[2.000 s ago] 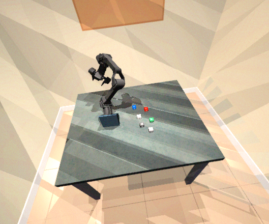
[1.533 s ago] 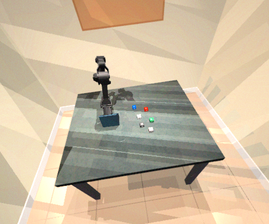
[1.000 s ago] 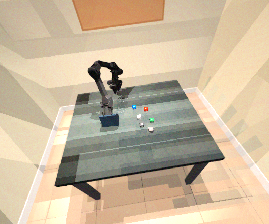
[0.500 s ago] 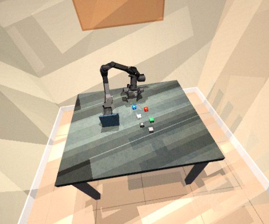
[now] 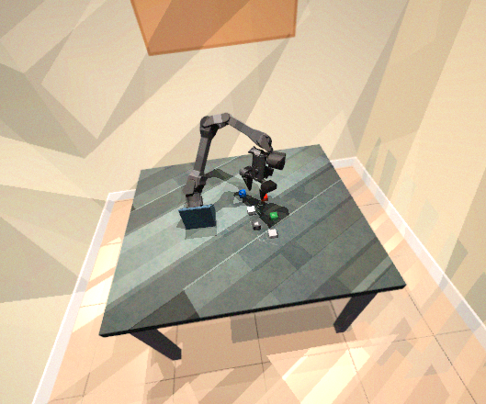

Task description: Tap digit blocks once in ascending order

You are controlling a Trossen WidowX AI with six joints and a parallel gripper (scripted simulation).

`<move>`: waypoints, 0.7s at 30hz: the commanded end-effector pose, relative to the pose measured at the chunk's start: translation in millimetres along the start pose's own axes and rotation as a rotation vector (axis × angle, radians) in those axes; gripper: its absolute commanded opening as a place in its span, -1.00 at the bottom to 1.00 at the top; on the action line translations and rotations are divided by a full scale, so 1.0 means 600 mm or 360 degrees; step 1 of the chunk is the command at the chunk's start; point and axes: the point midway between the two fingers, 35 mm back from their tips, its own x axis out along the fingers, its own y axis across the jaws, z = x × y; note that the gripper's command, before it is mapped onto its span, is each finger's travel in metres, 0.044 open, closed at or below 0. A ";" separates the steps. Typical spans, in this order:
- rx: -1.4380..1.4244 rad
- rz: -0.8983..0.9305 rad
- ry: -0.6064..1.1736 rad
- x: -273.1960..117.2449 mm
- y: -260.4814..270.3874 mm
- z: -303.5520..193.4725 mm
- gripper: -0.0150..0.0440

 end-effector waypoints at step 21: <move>0.0862 0.0185 -0.0306 -0.008 -0.114 -0.128 0.86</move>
